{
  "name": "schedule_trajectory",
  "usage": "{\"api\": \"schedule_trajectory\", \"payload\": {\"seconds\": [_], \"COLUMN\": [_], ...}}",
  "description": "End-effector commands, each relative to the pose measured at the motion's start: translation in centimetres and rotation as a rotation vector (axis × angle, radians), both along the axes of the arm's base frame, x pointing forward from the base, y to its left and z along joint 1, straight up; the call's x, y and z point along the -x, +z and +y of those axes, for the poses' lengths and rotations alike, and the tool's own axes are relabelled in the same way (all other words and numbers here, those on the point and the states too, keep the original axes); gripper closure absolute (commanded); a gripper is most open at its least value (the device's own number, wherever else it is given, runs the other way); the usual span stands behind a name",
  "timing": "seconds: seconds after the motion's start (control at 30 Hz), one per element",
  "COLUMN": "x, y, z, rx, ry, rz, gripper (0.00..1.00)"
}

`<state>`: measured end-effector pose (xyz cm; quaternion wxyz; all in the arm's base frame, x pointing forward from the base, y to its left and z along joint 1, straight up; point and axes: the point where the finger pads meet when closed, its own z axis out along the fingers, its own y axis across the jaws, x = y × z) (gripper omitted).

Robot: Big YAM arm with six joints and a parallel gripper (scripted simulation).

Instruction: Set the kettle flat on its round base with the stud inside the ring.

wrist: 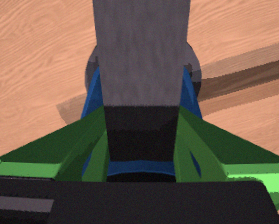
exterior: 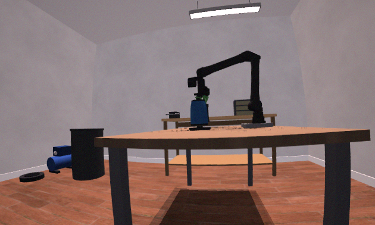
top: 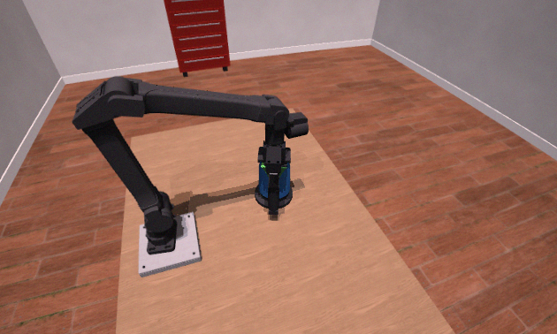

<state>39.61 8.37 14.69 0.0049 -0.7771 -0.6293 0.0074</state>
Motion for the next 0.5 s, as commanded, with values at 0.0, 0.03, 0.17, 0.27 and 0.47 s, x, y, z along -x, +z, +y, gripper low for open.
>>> {"api": "schedule_trajectory", "payload": {"seconds": [0.0, 0.03, 0.17, 0.27, 0.47], "x": [-1.38, -1.38, -0.99, -1.27, -1.12], "y": [1.49, 1.49, 0.88, 0.82, 0.81], "z": [0.02, 0.02, -0.05, 0.0, -0.02], "rx": [-0.013, -0.013, -0.01, -0.011, -0.011], "ry": [0.001, 0.001, 0.001, 0.001, 0.001], "rz": [-0.054, -0.054, -0.04, -0.042, -0.044], "gripper": [1.0, 1.0, 1.0, 1.0, 1.0]}}
